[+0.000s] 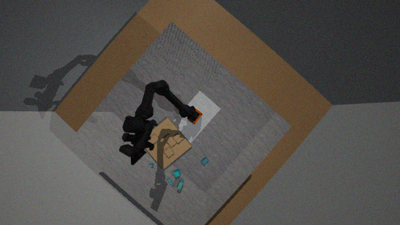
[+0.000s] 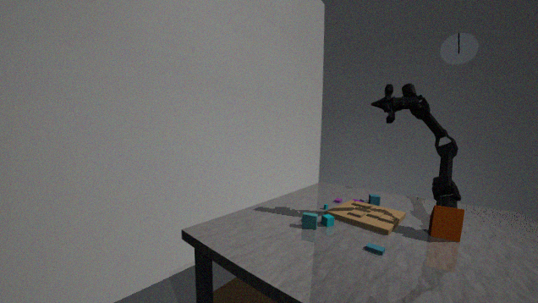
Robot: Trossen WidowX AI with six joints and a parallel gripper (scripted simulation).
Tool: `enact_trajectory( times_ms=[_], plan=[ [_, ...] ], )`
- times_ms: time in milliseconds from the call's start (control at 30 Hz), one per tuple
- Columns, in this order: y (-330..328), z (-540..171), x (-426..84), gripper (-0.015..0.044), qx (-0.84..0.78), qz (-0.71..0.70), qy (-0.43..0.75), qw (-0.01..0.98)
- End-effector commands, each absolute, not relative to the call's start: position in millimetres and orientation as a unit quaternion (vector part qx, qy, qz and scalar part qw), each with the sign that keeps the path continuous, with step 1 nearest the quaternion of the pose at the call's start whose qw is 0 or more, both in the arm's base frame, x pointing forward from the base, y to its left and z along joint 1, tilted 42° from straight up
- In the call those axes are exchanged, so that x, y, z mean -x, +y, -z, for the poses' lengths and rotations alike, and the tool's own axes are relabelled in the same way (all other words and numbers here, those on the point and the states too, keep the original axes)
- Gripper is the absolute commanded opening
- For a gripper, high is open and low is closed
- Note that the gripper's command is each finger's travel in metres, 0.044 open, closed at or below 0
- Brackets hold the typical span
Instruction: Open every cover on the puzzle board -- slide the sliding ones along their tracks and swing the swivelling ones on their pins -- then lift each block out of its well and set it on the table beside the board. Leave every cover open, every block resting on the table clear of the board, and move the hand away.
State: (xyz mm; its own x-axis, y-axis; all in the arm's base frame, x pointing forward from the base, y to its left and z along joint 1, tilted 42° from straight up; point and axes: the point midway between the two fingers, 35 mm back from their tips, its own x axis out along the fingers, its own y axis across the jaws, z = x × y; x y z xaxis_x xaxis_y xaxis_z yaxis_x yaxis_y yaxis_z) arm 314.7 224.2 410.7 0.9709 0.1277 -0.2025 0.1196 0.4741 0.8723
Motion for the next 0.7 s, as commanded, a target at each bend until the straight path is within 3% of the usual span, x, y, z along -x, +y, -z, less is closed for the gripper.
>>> enact_trajectory(
  times_ms=[0, 667],
  plan=[
    [224, -391, -324, 0.0, -0.482, 0.016, 0.135, 0.865],
    [207, -293, -363, 0.0, -0.331, 0.113, 0.214, 0.912]
  ],
)
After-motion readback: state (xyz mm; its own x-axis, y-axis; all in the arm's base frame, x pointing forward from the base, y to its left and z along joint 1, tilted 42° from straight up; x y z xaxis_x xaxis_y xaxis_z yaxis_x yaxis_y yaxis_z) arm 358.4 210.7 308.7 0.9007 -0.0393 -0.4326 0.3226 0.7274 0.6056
